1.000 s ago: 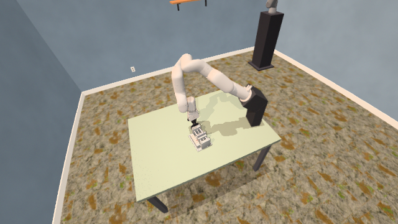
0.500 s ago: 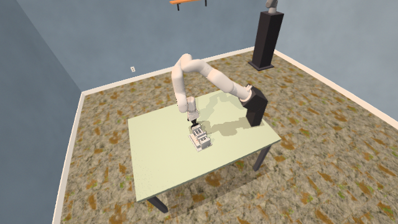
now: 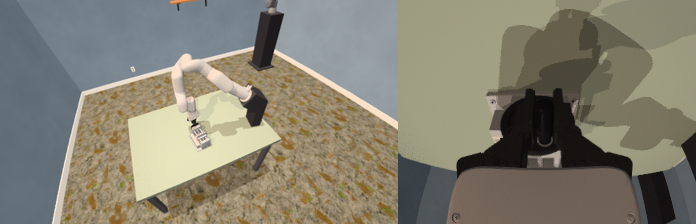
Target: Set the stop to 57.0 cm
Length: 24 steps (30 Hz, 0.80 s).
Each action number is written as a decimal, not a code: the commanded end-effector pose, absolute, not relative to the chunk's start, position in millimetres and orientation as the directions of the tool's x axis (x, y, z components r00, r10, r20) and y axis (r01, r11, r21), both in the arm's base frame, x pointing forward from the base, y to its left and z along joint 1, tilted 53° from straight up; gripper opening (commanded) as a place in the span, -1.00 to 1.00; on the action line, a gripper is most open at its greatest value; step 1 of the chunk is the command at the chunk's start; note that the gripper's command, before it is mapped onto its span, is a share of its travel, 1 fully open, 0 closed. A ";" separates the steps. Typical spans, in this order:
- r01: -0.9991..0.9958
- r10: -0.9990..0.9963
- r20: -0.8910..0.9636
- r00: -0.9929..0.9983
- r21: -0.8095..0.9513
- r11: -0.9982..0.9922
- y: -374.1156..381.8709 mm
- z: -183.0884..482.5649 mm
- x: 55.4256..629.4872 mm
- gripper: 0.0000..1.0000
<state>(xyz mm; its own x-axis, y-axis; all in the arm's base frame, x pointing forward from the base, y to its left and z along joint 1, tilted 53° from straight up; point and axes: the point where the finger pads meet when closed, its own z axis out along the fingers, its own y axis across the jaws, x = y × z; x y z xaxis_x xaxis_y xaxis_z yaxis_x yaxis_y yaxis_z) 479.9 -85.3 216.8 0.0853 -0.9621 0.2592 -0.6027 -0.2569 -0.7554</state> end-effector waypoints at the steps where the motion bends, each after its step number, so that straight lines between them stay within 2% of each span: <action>1: -0.600 -0.962 0.259 0.085 -0.757 -0.257 -84.8 219.1 480.9 -0.88; 24: -0.600 -0.962 0.259 0.085 -0.757 -0.257 -79.3 233.9 498.7 -0.88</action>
